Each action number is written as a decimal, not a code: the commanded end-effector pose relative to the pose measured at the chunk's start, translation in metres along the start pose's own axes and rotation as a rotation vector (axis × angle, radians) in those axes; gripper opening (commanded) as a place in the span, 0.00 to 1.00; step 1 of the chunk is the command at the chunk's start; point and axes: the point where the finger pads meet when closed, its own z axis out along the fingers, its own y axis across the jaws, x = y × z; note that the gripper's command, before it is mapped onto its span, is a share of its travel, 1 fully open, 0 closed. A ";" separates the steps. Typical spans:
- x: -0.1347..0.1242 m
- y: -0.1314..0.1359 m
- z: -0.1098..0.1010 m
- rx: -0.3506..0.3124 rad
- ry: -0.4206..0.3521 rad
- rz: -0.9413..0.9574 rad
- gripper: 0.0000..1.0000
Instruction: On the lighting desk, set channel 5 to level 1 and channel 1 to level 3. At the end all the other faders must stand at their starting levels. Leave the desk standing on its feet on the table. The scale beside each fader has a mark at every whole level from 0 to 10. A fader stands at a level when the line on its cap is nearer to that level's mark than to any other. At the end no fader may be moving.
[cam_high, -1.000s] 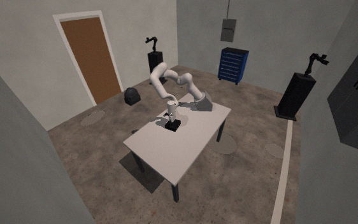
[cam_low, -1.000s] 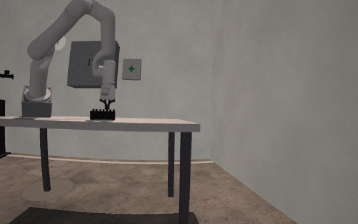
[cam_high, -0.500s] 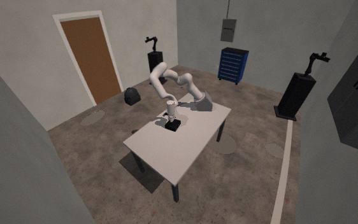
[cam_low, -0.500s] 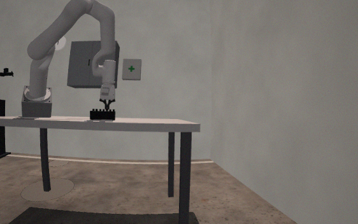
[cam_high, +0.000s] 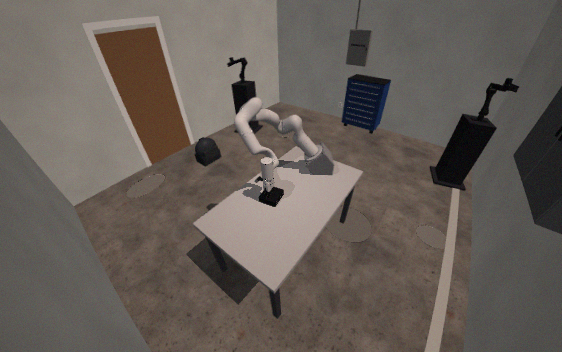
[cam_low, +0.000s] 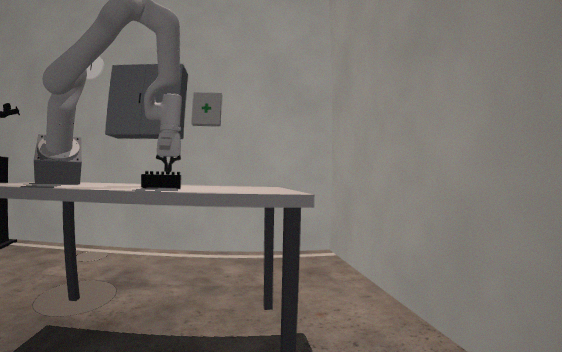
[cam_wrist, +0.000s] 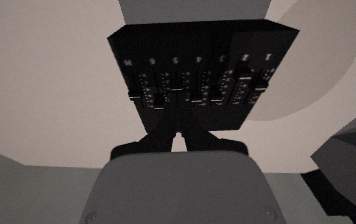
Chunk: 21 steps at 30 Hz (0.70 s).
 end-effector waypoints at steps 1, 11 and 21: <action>0.001 -0.001 0.000 0.001 0.000 0.000 0.00; 0.004 -0.001 0.000 0.001 0.000 0.000 0.00; 0.005 -0.001 0.000 0.001 0.000 0.000 0.00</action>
